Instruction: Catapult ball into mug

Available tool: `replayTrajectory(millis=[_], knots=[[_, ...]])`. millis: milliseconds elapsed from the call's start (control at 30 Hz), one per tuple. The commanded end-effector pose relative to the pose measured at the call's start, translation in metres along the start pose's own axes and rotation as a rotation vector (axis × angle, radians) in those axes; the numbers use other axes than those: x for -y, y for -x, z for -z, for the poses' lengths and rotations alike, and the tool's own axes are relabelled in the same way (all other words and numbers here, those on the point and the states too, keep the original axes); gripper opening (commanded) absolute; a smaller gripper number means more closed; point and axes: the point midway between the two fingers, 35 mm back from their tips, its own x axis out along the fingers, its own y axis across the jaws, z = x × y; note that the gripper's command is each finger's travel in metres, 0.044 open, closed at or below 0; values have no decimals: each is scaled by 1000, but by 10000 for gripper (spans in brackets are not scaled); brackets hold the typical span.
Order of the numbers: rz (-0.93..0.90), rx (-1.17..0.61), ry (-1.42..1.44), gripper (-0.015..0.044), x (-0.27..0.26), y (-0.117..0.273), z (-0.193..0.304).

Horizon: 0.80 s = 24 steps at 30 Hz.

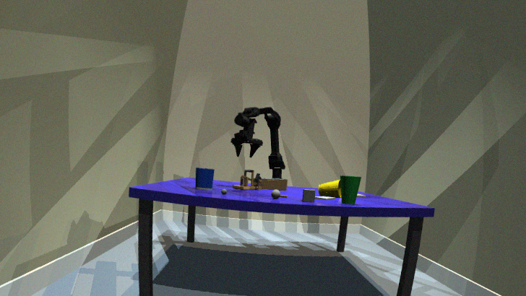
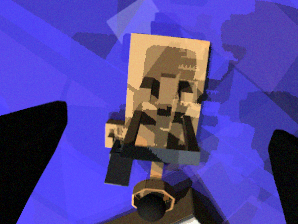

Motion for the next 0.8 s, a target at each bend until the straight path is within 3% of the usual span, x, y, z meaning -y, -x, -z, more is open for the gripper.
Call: replayTrajectory(millis=[0, 500, 767], knots=[[8, 155, -23, 440, -1, 10, -50], [18, 666, -99, 440, -3, 71, -199], [18, 688, -103, 440, -3, 74, -205]])
